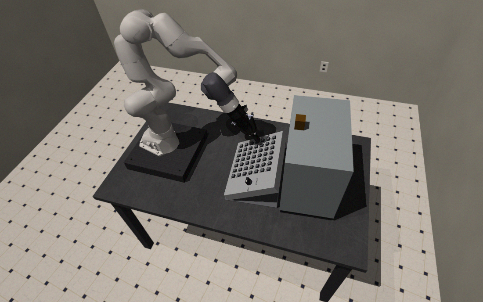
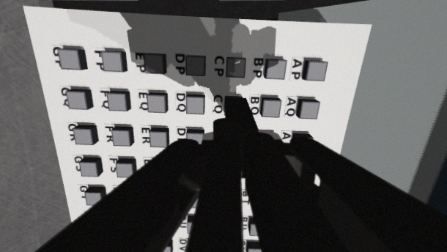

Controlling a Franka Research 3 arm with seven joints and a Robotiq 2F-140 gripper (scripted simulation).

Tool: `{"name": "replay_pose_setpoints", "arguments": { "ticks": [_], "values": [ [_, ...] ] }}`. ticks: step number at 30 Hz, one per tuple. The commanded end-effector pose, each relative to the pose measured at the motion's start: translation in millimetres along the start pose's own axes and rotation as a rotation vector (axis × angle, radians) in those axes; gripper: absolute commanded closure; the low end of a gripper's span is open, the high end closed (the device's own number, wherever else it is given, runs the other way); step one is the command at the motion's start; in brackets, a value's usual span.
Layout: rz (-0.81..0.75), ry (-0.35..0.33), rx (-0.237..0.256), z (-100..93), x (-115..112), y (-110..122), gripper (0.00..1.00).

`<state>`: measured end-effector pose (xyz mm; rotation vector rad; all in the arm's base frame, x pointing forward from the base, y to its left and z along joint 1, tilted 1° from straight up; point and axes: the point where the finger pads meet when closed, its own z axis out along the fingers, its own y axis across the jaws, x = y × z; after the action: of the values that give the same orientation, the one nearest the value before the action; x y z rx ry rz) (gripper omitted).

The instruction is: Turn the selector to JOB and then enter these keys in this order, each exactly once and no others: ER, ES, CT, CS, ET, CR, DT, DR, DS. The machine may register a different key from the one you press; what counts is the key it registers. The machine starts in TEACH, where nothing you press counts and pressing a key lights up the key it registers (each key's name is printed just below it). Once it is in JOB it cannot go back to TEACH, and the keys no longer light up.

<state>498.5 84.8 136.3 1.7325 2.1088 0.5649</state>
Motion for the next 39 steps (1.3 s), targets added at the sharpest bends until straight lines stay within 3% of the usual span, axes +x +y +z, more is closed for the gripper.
{"name": "replay_pose_setpoints", "arguments": {
  "ticks": [1, 18, 39],
  "values": [
    [0.055, -0.01, 0.009, 0.6, -1, 0, 0.9],
    [0.055, -0.01, 0.009, 20.4, -1, 0, 0.9],
    [0.055, -0.01, 0.009, 21.2, -1, 0, 0.9]
  ]
}}
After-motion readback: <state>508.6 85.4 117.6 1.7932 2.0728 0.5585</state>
